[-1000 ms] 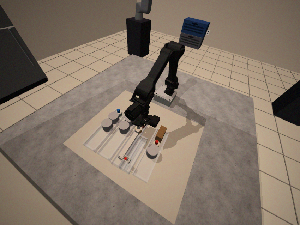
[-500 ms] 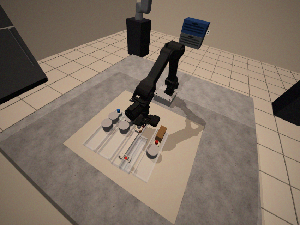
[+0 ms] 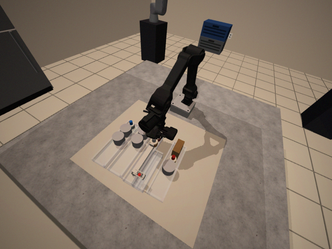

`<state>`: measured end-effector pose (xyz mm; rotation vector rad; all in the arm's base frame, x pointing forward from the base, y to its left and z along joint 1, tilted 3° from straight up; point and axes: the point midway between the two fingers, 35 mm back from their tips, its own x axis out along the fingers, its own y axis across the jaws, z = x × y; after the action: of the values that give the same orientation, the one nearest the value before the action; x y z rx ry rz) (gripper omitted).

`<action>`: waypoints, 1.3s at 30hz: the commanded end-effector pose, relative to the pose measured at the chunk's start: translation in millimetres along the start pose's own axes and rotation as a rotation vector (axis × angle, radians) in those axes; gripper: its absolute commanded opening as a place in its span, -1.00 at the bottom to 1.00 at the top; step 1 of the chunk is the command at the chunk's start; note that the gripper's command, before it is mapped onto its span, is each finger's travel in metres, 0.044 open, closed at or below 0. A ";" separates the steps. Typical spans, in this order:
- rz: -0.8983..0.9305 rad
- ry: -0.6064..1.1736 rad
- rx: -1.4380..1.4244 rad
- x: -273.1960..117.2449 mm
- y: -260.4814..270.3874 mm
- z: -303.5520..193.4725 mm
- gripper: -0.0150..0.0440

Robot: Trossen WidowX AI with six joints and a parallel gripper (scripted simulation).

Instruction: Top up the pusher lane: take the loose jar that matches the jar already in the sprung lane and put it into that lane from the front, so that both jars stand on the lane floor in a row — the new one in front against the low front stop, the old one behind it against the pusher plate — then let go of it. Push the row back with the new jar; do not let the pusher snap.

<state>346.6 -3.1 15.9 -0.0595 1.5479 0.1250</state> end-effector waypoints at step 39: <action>0.000 -0.006 0.001 -20.6 -0.4 -6.1 0.49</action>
<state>344.8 -4.5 35.4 -0.0571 1.5381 0.1212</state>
